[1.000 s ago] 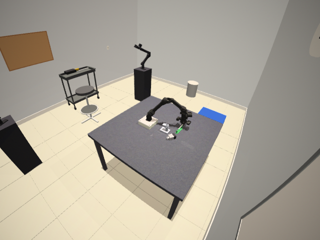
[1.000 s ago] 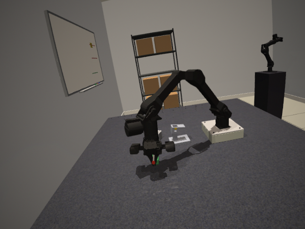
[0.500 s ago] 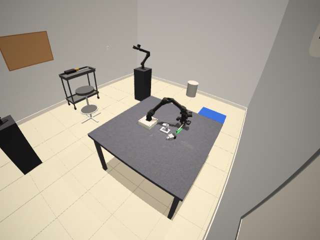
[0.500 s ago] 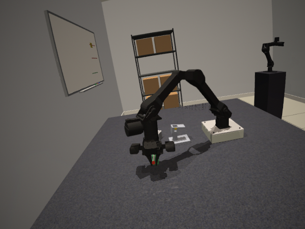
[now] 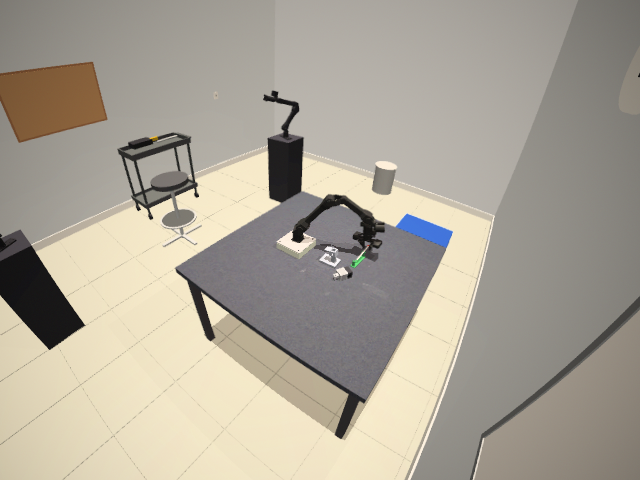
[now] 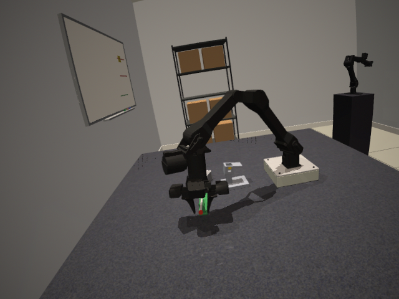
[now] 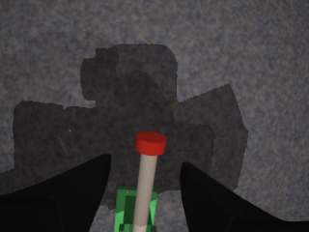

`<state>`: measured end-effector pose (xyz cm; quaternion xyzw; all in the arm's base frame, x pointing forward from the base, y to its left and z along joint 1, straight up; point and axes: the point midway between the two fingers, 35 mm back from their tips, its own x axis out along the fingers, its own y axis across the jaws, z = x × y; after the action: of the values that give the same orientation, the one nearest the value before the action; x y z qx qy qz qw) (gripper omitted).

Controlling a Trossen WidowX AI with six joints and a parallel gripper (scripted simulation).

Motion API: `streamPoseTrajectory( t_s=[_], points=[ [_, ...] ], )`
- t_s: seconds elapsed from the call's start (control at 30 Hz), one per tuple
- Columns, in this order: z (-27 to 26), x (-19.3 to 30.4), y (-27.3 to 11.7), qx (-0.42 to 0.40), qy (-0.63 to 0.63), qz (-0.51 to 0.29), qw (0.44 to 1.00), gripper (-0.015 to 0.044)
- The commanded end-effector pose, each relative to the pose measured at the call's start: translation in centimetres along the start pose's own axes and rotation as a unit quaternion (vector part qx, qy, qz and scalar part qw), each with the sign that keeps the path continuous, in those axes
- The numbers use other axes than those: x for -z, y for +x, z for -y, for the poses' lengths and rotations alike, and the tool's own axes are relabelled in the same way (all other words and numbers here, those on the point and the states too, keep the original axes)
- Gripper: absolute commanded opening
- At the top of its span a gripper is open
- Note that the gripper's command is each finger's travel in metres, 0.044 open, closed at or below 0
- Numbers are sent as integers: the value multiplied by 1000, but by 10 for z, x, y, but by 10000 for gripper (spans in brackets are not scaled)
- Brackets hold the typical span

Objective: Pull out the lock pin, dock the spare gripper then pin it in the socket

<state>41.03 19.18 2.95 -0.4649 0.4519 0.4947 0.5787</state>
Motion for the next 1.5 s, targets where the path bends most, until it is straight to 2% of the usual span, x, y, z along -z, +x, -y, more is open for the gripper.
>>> streamPoseTrajectory(
  t_s=[0.0, 0.67, 0.83, 0.9, 1.03, 1.33, 1.47],
  points=[
    [1, -2, -10, 0, 0, 0, 1000, 200],
    [5, -10, -61, 0, 0, 0, 1000, 200],
    [5, -9, -53, 1, 0, 0, 1000, 331],
    [7, -1, -61, -3, 0, -1, 1000, 279],
    [9, 41, -110, -26, 0, -5, 1000, 180],
    [8, 49, -118, -30, 0, -5, 1000, 180],
    [9, 51, -97, -30, 0, -5, 1000, 180]
  ],
)
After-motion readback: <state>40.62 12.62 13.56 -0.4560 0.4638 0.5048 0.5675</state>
